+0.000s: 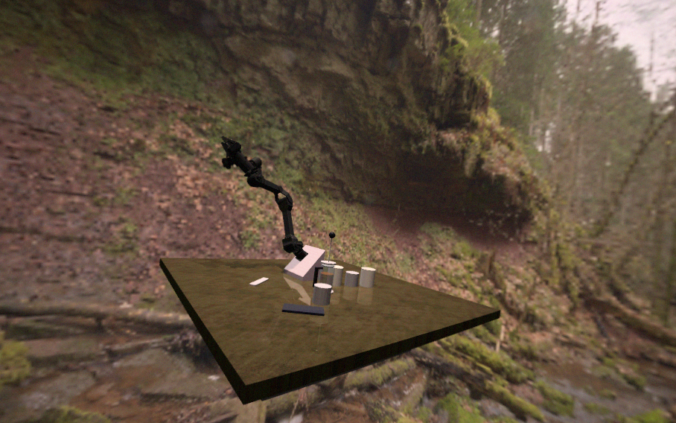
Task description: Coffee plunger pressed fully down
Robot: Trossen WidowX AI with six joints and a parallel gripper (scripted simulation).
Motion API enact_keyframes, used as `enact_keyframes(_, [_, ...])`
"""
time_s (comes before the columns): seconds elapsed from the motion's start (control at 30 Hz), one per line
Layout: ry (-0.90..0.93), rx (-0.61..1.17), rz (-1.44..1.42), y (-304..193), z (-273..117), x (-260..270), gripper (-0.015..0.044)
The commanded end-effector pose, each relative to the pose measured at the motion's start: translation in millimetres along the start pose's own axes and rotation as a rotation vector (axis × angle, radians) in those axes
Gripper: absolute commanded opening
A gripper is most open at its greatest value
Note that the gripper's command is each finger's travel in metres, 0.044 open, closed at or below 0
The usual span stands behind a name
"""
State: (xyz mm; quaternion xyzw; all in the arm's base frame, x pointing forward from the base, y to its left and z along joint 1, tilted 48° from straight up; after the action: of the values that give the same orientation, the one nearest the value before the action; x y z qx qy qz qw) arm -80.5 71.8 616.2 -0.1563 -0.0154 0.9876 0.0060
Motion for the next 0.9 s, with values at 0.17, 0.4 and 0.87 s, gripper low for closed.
enact_keyframes(0.17, [-0.141, -0.205, -0.038, 51.4, -7.9, -34.1, 0.0440])
enact_keyframes(0.4, [-0.338, -0.374, -0.082, 91.2, -29.4, -76.1, 0.0440])
enact_keyframes(0.87, [-0.957, -0.581, -0.274, 118.9, -116.7, -184.1, 0.0440])
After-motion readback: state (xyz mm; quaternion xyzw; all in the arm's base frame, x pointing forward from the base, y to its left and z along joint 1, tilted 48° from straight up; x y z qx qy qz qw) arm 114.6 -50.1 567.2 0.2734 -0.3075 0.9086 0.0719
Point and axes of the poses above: the point midway between the two fingers, 35 mm back from their tips, its own z axis out along the fingers, its own x axis across the jaws, y = z × x, the point moved 10 cm from there along -z, back along the fingers, and after that the axes turned 3 degrees about -z, right-handed, at the moved point
